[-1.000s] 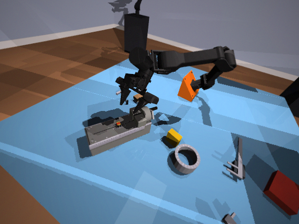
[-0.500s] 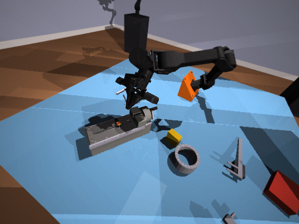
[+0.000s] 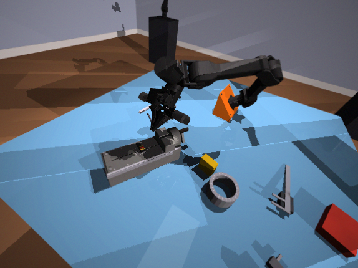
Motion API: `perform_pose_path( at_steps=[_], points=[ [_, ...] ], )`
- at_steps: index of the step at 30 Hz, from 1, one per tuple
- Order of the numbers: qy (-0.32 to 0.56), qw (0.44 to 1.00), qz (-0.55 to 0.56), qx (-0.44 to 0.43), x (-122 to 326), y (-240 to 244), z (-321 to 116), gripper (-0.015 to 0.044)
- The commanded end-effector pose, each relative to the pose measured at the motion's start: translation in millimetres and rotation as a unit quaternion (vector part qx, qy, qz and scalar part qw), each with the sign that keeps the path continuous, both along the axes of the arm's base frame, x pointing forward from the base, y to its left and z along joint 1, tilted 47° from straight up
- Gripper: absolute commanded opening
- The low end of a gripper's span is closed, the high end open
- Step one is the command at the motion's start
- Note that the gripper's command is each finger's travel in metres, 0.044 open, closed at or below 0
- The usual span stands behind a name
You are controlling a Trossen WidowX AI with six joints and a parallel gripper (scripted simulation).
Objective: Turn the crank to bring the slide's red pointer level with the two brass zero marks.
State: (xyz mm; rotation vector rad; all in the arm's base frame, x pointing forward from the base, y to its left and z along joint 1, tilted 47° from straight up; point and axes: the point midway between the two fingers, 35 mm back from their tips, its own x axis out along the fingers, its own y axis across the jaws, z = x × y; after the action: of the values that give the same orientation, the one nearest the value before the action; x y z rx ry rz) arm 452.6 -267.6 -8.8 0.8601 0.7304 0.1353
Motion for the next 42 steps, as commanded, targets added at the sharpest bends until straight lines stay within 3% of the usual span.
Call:
perform_pose_path(
  at_steps=[1, 15, 24, 42],
  points=[
    [0.0, 1.0, 0.0, 0.0, 0, 0, 0, 0.0079],
    [0.0, 1.0, 0.0, 0.0, -1, -6, 5, 0.044],
    [0.001, 1.0, 0.0, -0.001, -9, -35, 35, 0.044],
    [0.001, 1.0, 0.0, -0.001, -9, -36, 36, 0.044]
  ],
)
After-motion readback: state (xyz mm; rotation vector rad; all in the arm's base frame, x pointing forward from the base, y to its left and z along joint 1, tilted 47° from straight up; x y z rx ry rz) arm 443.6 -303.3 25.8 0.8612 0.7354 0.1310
